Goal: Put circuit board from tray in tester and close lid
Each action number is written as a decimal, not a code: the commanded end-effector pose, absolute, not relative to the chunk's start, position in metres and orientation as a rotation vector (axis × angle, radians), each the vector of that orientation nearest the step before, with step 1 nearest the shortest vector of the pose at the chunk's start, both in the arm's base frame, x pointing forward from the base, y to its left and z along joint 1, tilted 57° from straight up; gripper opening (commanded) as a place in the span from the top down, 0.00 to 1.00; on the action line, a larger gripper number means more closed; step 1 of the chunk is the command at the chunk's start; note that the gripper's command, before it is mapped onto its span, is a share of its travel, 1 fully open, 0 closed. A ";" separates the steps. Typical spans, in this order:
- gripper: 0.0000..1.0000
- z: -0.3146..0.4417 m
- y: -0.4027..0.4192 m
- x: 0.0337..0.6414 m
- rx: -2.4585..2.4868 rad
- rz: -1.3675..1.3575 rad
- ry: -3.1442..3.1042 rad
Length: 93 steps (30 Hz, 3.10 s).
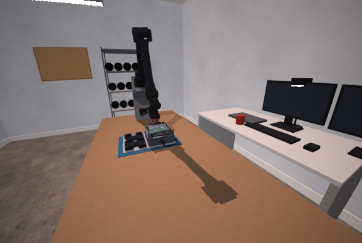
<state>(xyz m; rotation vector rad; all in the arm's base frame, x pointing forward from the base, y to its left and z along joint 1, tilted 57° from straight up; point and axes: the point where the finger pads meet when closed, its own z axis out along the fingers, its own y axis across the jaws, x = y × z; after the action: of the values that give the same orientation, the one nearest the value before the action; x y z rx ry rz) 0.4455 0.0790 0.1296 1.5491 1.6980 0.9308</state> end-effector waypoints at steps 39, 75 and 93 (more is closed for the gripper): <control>1.00 0.124 0.071 0.448 1.563 0.887 1.716; 0.52 0.129 0.071 0.445 1.557 0.894 1.707; 0.52 0.130 0.071 0.445 1.555 0.898 1.704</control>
<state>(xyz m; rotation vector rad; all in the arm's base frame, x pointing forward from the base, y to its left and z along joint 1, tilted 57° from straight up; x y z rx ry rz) 0.4442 0.0786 0.1281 1.5588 1.7106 0.9163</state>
